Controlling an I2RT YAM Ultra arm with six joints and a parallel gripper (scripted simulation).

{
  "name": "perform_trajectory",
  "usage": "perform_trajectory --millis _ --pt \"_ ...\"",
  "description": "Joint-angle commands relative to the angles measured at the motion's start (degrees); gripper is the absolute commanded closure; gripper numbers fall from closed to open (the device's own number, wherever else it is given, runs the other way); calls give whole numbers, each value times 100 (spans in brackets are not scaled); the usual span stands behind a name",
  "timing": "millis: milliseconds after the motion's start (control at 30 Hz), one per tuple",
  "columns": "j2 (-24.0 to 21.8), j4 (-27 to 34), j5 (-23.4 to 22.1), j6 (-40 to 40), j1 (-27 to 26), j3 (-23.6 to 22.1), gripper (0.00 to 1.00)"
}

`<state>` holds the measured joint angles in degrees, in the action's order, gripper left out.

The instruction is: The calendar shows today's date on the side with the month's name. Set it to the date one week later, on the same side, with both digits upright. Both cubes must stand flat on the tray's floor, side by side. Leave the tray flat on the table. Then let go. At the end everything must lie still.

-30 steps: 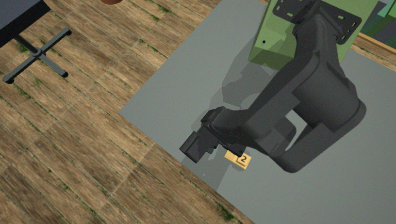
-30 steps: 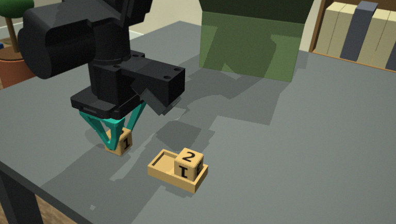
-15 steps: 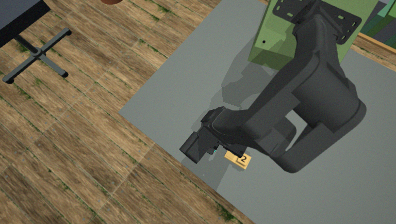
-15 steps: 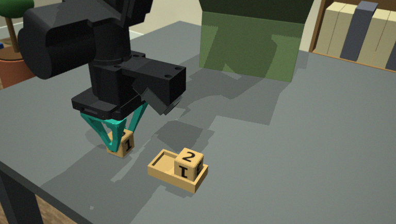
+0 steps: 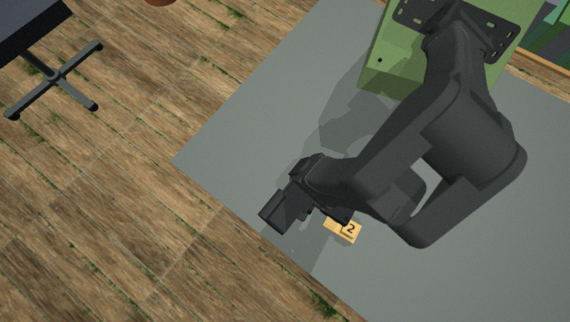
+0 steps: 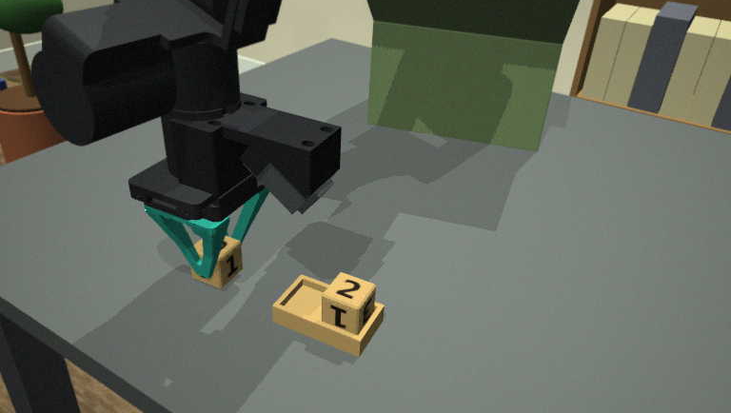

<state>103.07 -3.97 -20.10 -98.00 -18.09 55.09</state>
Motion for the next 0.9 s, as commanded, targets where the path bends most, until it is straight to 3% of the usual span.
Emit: perform_trajectory --millis 0,867 --pt "-27 -5 -4 5 -14 11 73" --pt "51 -54 11 20 7 46 73"
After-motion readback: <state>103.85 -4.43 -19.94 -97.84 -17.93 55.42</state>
